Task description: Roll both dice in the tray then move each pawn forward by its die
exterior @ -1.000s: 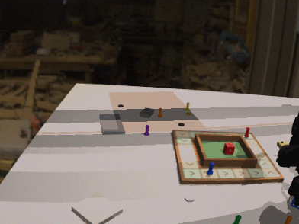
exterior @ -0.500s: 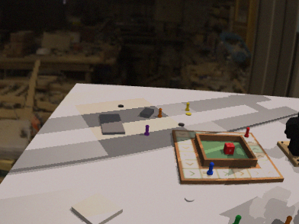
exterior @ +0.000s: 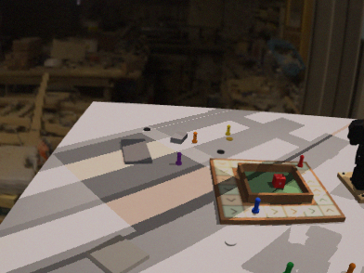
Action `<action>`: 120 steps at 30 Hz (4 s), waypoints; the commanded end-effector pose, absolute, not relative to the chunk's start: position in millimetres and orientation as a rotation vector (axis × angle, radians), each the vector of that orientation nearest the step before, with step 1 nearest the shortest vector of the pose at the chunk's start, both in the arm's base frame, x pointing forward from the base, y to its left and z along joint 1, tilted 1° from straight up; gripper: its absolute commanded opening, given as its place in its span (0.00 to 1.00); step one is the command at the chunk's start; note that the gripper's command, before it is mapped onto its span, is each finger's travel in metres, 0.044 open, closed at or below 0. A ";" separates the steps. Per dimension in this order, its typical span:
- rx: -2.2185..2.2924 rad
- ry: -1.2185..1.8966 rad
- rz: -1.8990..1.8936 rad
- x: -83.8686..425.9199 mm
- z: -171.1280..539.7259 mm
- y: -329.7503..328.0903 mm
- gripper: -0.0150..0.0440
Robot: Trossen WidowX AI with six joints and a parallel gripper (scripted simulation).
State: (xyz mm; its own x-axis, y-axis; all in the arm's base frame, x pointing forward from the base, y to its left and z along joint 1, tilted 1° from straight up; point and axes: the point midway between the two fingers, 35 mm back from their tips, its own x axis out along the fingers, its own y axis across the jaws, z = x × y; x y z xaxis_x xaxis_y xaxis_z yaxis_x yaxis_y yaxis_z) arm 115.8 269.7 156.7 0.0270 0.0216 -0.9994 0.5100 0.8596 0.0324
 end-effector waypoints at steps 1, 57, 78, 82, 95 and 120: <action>0.421 1.515 -0.373 133.2 157.0 262.4 0.25; -0.042 1.529 0.044 301.6 125.5 41.4 0.25; -0.075 1.203 0.108 313.8 115.8 9.3 0.25; -0.064 1.067 0.113 316.5 113.3 9.1 0.25; -0.054 0.678 0.127 317.2 110.4 9.1 0.25; -0.055 0.681 0.126 282.8 145.6 4.3 0.25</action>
State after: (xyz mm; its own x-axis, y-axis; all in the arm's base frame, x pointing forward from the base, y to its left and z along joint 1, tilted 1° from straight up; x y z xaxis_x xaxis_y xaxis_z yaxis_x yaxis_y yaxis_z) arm 283.2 3.5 143.3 0.7665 0.0931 -0.6354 -0.1276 0.9918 -0.0086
